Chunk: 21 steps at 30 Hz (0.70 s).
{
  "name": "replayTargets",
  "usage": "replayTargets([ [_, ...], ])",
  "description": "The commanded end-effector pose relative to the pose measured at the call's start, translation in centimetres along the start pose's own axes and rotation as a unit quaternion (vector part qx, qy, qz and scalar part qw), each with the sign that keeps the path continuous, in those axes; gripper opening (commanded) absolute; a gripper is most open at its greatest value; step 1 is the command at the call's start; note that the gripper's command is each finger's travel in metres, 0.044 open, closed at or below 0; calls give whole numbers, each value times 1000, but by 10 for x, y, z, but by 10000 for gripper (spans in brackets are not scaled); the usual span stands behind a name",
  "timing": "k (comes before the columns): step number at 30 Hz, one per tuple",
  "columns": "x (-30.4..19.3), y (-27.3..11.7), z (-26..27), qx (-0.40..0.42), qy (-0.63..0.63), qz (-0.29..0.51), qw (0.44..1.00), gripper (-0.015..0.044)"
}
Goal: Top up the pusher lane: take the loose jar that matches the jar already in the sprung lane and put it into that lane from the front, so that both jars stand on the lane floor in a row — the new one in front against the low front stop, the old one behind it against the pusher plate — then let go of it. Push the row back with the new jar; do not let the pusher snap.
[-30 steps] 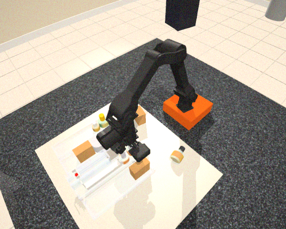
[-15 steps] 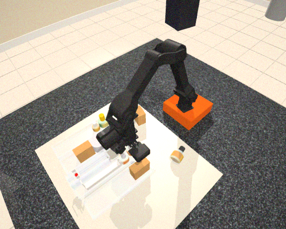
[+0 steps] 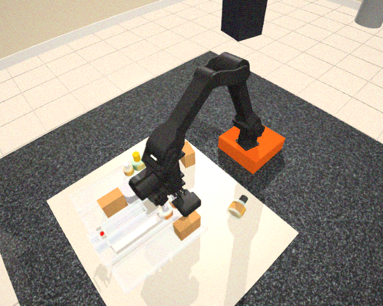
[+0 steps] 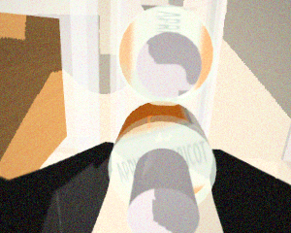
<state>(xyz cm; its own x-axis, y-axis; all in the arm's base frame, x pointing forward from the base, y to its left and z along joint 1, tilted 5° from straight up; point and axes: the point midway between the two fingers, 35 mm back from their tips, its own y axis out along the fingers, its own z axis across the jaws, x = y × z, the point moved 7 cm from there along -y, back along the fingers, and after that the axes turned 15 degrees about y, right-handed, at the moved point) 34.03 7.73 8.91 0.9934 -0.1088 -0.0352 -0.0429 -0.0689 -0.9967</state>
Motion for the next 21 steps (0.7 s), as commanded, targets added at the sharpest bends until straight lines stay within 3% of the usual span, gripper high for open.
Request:
replayTargets([
  [1,6,-3,2,6,-2,-16,1000,0],
  [21,9,-3,3,6,-2,-16,1000,0],
])
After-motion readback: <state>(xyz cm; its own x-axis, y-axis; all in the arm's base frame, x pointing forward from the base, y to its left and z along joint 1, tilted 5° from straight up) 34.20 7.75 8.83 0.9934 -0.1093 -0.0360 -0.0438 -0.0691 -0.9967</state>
